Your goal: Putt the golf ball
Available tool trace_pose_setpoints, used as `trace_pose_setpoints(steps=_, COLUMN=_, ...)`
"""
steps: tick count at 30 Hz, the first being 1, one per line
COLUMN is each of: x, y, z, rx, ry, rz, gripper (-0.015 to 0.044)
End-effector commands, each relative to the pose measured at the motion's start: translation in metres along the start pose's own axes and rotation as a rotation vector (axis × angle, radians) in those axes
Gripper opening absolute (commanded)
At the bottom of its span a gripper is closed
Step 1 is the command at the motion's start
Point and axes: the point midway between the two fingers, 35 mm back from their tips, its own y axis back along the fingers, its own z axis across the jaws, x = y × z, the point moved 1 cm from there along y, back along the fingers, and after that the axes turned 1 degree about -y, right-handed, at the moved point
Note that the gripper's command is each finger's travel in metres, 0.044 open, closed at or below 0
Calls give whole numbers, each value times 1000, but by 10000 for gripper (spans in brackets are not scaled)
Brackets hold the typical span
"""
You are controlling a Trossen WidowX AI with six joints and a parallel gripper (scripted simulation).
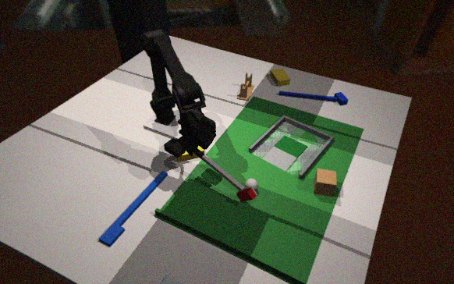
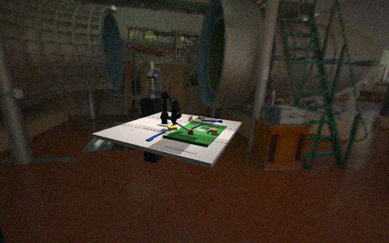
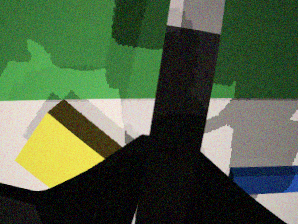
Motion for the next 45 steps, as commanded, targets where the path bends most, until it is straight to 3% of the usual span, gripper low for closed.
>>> trace_pose_setpoints(steps=1, x=0, y=-5, z=0, rx=1, ry=-1, rz=-3, gripper=0)
trace_pose_setpoints(steps=31, x=1, y=-13, z=-26, rx=1, ry=-10, rz=2, gripper=0)
trace_pose_setpoints(steps=41, x=-2, y=-12, z=92, rx=-10, ry=-2, rz=-2, gripper=0)
trace_pose_setpoints(steps=45, x=2, y=-12, z=109, rx=-11, ry=-1, rz=-3, gripper=0)
